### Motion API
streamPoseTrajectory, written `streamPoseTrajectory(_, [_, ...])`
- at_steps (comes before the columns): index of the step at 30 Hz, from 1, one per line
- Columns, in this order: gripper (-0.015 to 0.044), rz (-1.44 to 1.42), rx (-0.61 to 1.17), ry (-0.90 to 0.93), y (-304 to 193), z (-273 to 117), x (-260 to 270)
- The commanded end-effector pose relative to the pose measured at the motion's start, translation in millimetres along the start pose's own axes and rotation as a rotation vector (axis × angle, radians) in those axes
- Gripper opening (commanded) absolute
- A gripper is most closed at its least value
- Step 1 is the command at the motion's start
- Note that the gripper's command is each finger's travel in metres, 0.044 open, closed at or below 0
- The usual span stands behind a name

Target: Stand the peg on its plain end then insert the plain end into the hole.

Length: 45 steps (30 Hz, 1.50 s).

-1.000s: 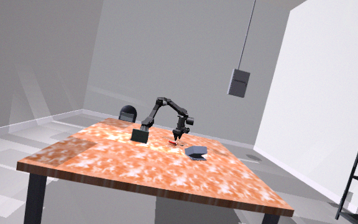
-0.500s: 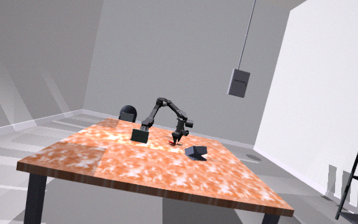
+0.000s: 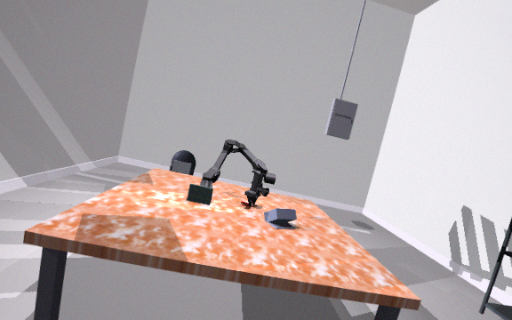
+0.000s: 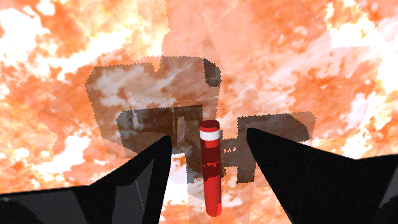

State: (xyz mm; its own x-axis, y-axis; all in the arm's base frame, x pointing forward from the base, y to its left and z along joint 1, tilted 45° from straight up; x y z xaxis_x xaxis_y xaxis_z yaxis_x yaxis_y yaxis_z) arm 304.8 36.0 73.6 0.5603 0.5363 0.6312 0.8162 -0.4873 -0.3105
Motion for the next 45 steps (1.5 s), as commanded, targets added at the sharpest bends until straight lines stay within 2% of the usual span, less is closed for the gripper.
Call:
streamPoseTrajectory(1, [0.0177,0.005,0.004,0.003,-1,1,-1])
streamPoseTrajectory(4, [0.011,0.005,0.004,0.003,-1,1,-1])
streamPoseTrajectory(11, [0.011,0.005,0.004,0.003,-1,1,-1])
streamPoseTrajectory(20, [0.005,0.005,0.004,0.003,-1,1,-1])
streamPoseTrajectory(28, [0.0049,0.003,-0.012,0.002,-1,0,-1])
streamPoseTrajectory(45, [0.0049,0.003,-0.17,0.009,-9,-11,-1])
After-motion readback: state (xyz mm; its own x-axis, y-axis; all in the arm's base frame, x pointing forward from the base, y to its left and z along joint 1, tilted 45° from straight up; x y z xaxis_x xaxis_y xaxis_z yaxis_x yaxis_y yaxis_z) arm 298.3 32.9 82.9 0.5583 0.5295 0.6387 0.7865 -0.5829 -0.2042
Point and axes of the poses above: the point midway between the two fingers, 35 mm back from their tips, its own z axis out along the fingers, its own x axis across the jaws, y = z × x, the point moved 1 cm from there along -z, back along the fingers, and after that the axes turned 3 degrees about z, right-handed, at the moved point
